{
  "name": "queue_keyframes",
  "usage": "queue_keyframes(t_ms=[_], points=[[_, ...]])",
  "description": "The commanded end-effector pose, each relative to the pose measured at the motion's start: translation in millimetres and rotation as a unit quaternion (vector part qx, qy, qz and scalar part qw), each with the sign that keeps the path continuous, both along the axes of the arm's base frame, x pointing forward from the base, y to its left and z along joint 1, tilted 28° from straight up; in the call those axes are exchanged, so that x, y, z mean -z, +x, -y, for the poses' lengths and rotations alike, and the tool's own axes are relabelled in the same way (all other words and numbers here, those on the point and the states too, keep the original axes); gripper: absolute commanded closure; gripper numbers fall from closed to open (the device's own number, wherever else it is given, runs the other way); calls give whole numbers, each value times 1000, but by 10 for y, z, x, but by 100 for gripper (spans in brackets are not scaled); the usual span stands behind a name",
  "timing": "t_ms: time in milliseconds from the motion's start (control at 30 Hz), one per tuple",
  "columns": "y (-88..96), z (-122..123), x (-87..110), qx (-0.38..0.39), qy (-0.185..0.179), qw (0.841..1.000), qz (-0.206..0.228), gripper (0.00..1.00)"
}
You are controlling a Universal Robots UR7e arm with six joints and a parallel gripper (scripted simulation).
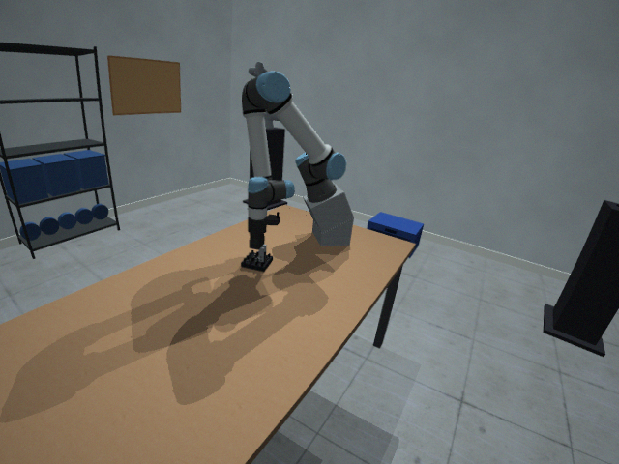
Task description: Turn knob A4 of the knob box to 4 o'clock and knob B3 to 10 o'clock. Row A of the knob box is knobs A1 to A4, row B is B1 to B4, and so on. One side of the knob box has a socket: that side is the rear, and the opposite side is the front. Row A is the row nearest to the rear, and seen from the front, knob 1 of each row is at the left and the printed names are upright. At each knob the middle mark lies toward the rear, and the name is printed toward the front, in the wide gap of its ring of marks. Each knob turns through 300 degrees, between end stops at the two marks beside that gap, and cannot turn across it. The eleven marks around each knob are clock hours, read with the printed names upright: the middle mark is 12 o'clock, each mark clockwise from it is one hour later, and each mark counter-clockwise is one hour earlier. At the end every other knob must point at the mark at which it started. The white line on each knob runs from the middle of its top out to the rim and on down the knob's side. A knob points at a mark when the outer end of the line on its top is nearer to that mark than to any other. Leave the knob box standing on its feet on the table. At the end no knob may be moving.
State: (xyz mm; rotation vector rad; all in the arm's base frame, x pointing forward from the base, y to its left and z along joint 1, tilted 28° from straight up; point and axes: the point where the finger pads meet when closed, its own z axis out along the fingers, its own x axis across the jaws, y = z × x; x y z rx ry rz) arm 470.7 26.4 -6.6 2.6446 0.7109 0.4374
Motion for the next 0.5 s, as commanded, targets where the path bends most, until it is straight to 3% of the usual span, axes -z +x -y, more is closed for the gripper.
queue_keyframes(t_ms=[0, 467], points=[[15, 7, 22, 0, 0, 1000, 1, 54], [25, 14, 45, 0, 0, 1000, 1, 54]])
